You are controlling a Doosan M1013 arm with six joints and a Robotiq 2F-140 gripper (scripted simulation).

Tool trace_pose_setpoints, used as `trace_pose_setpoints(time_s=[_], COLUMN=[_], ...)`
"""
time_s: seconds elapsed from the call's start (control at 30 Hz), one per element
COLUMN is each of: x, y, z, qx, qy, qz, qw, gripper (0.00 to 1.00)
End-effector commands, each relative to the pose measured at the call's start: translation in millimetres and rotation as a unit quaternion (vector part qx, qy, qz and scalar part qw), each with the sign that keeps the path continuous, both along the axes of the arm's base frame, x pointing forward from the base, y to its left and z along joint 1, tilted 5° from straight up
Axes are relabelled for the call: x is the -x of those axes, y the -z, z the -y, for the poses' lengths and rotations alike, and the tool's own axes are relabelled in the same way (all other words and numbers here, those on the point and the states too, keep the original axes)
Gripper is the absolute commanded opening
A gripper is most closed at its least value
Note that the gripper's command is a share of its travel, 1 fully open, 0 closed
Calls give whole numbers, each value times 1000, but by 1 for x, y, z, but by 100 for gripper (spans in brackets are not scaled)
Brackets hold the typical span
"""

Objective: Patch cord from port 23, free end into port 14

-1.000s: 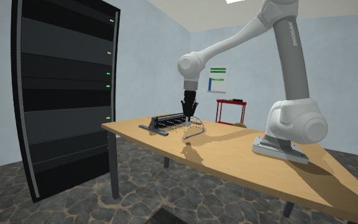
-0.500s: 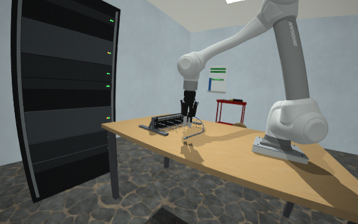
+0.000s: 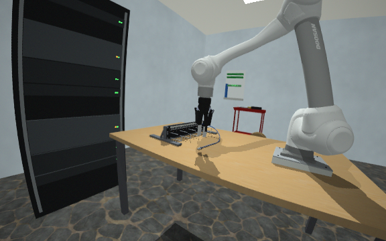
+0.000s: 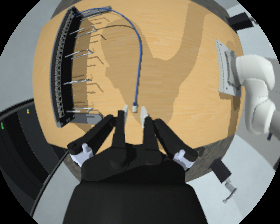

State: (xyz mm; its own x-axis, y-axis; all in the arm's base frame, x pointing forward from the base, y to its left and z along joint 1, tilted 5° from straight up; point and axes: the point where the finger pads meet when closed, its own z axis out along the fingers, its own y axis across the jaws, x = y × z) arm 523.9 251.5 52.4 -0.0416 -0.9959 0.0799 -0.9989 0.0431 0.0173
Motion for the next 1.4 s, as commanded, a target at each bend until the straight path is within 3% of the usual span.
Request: trace_pose_setpoints(time_s=[0.0,0.63,1.37], x=[1,1,2], y=[0,4,39], z=[-1,-1,2], qx=[1,1,1], qy=[2,2,2], qz=[-2,-2,-2], qw=[1000,1000,1000], gripper=[22,22,22])
